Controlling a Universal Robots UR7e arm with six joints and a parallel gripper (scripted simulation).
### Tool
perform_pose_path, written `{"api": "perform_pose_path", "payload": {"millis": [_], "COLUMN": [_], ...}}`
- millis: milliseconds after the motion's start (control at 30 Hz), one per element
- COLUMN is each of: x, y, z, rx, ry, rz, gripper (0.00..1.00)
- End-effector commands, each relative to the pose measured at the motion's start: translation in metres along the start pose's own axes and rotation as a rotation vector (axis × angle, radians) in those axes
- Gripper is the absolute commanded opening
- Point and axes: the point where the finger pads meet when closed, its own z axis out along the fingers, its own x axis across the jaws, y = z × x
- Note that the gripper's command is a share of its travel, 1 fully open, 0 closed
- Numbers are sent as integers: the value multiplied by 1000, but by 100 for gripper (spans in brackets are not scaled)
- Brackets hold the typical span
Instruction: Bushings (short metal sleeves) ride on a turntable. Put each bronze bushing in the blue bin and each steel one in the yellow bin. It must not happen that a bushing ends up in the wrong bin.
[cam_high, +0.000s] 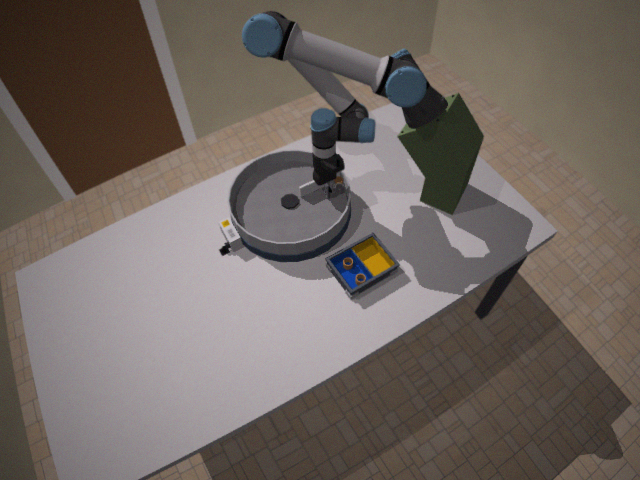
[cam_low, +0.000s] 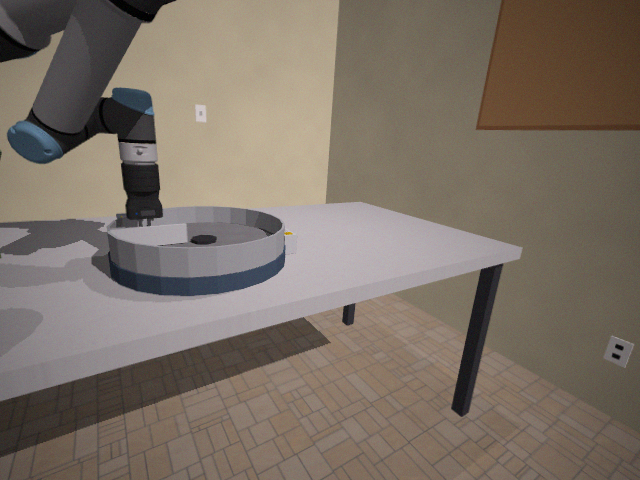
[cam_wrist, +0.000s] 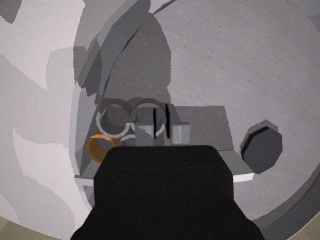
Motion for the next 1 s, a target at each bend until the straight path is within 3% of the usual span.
{"api": "perform_pose_path", "payload": {"millis": [0, 967], "x": [0, 0], "y": [0, 0], "z": [0, -7], "rx": [0, -1], "ry": [1, 1], "rz": [0, 0], "gripper": [0, 0]}}
